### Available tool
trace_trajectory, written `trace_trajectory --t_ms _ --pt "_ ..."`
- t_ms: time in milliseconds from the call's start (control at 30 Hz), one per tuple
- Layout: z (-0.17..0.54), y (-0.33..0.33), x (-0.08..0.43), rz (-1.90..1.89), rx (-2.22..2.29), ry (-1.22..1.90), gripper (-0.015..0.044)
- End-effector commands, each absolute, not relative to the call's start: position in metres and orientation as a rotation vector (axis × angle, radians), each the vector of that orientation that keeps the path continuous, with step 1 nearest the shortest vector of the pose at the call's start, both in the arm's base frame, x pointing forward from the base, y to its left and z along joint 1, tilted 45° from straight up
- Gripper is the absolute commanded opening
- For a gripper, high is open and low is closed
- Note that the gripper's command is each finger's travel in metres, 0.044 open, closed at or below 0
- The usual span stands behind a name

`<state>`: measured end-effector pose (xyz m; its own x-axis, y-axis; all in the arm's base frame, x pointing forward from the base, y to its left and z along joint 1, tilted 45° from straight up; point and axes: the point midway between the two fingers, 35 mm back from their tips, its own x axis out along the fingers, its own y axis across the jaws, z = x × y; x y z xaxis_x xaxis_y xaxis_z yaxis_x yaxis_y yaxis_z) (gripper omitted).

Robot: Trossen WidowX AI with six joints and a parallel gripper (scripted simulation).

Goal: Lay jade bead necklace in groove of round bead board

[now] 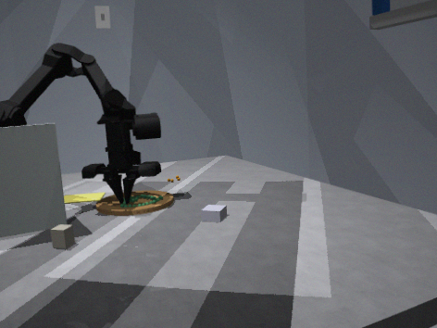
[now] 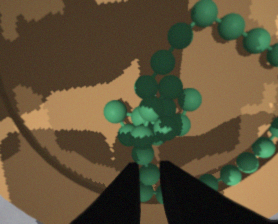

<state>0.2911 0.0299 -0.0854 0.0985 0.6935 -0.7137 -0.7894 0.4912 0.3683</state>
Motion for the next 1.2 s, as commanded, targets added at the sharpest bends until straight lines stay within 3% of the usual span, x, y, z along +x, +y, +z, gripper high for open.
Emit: trace_trajectory --t_ms 0,1167 --pt "-0.085 0.030 0.291 1.100 -0.118 0.979 0.0000" --pt "-0.082 0.026 0.273 1.101 -0.105 0.982 0.0000"
